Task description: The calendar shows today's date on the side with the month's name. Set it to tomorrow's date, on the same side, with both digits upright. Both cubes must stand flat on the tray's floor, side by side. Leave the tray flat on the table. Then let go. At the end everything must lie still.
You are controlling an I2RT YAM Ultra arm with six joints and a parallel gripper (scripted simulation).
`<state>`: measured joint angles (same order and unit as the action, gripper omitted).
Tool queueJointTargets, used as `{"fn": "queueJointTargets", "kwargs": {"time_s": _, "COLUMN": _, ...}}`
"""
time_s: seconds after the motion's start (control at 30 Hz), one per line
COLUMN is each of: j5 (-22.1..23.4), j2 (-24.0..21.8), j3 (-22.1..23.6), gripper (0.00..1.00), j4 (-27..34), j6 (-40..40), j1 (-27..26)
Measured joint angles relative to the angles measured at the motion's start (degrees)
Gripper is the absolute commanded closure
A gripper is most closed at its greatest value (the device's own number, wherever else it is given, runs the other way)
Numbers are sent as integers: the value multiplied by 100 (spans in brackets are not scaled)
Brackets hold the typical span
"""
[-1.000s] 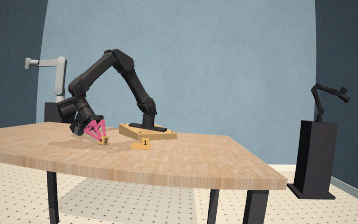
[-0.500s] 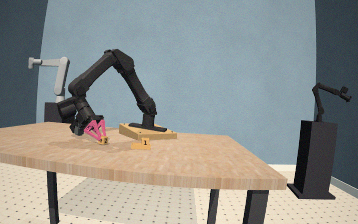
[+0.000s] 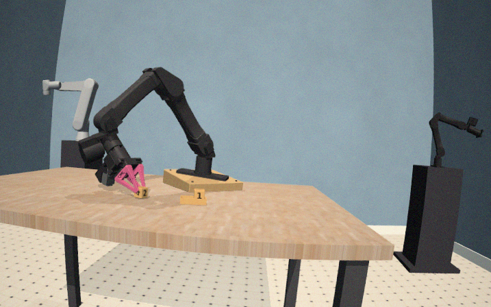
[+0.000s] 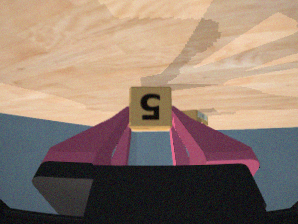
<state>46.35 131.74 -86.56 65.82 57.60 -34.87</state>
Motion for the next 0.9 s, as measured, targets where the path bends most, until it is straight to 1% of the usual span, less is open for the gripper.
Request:
{"fn": "queueJointTargets", "kwargs": {"time_s": 0.23, "j5": 0, "j2": 61, "j3": 15, "gripper": 74, "j4": -42, "j6": 4, "j1": 0}}
{"fn": "queueJointTargets", "kwargs": {"time_s": 0.9, "j5": 7, "j2": 57, "j3": 26, "gripper": 74, "j4": -57, "j6": 7, "j1": 9}}
